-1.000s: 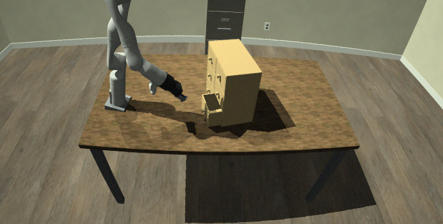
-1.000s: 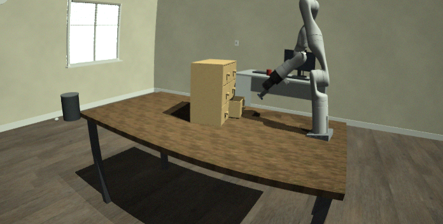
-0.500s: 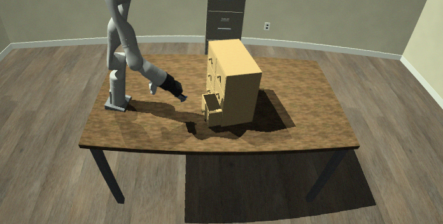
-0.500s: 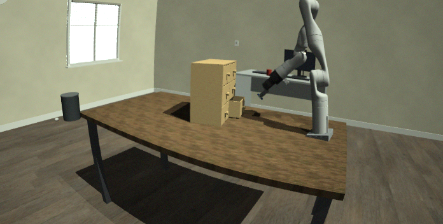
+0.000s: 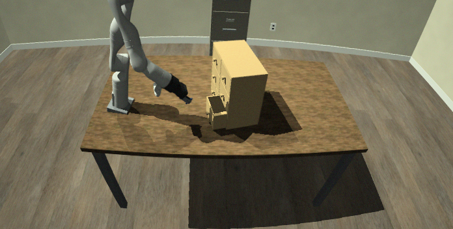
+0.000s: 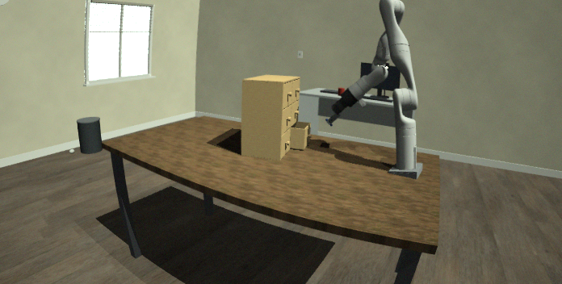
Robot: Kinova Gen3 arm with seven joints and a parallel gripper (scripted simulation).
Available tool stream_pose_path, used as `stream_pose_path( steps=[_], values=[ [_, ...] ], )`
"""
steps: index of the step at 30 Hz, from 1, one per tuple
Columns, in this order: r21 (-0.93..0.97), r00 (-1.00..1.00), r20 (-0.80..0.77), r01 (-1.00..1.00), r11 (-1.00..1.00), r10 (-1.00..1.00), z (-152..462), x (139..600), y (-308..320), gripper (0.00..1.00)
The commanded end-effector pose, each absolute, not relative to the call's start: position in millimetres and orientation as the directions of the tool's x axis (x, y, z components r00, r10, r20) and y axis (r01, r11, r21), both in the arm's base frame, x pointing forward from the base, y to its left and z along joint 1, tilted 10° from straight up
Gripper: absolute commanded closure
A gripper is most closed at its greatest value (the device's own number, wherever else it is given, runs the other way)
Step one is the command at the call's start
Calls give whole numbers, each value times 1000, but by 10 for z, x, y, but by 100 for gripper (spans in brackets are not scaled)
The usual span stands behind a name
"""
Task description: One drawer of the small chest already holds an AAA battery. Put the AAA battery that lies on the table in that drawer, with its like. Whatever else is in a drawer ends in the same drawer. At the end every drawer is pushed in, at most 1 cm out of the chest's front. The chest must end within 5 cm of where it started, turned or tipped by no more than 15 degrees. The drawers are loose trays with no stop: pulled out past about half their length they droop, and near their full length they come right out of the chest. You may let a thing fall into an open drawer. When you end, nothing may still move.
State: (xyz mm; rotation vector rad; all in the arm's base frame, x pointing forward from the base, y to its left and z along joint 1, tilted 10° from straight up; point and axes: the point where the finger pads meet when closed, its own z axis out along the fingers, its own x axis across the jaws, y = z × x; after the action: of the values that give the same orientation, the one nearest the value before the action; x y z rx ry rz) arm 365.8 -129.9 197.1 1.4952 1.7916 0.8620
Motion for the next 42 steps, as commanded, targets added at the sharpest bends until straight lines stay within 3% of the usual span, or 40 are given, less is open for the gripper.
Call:
stream_pose_path(
  steps=[1,42],
  values=[
    [814,-150,-66,564,140,987,1979,3687,-1285,76],
    [814,-150,-66,564,140,987,2083,4337,-1177,76]
  ],
)
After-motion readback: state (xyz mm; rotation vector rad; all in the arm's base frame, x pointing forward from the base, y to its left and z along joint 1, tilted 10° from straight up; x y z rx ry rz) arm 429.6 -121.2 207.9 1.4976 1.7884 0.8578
